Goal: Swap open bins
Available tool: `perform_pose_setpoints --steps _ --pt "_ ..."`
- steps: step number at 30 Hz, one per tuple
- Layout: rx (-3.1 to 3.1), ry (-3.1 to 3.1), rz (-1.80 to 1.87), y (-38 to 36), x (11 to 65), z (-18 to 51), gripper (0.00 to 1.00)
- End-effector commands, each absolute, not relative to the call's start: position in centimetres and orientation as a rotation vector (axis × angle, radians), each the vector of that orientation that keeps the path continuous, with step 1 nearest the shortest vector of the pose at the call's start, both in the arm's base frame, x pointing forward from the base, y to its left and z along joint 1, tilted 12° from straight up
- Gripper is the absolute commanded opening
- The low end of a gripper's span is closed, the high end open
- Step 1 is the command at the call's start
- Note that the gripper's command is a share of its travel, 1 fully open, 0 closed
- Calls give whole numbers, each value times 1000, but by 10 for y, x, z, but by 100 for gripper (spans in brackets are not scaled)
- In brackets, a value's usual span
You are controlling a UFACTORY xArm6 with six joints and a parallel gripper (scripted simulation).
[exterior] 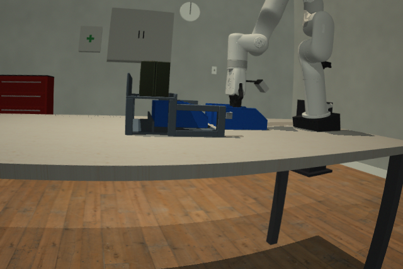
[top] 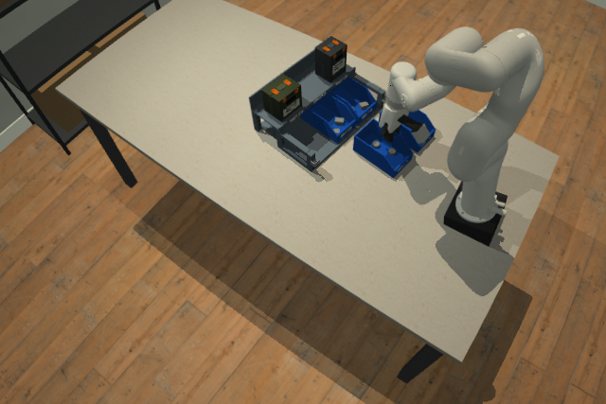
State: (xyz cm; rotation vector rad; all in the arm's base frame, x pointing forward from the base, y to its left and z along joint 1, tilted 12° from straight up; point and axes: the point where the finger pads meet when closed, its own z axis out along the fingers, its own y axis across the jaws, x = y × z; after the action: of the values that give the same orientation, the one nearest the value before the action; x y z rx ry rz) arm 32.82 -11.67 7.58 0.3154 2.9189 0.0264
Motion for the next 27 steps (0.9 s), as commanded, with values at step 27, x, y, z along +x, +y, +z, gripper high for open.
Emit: perform_pose_setpoints --steps 27 --pt "315 2916 25 -117 329 77 0"
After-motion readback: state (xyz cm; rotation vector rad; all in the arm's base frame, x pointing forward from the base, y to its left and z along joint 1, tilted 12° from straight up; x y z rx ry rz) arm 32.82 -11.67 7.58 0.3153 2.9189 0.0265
